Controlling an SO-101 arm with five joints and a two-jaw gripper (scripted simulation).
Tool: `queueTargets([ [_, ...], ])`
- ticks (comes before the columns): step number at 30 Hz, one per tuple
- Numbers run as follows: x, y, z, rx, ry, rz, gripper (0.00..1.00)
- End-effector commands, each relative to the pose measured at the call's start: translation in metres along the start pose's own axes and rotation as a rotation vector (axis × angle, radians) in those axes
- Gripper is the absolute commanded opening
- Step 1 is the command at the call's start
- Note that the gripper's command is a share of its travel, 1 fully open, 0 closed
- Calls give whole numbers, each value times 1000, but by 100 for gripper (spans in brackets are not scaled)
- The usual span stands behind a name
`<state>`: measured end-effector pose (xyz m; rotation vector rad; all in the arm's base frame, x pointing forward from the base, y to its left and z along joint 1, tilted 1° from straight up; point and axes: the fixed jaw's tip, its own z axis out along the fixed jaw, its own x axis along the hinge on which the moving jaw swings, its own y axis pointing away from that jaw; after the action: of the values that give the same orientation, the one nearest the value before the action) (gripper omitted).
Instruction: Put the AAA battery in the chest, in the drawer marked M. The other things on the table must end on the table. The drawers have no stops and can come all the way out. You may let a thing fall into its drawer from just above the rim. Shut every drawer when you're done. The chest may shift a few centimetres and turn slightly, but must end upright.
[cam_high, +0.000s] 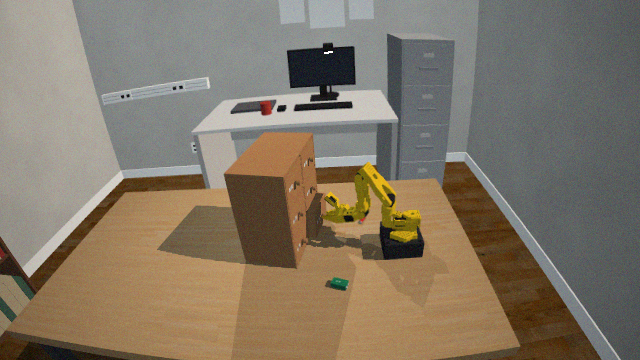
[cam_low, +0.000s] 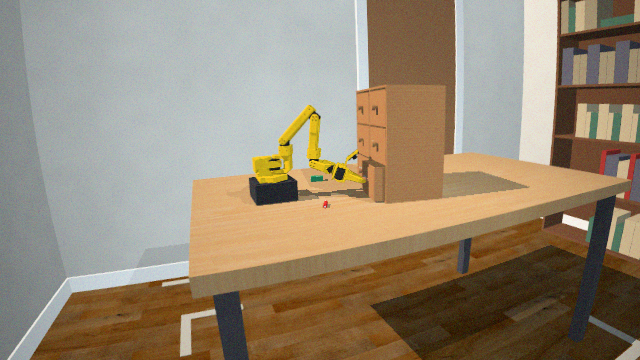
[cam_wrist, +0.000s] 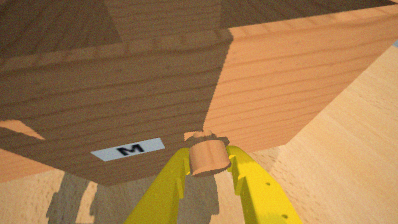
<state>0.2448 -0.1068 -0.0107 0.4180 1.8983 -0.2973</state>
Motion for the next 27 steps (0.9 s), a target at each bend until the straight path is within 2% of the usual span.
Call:
queueTargets([
  [1, 0, -1, -4, 3, -3, 3, 0],
  [14, 2, -2, -9, 8, -3, 5, 0],
  [27, 2, -2, -9, 8, -3, 5, 0],
])
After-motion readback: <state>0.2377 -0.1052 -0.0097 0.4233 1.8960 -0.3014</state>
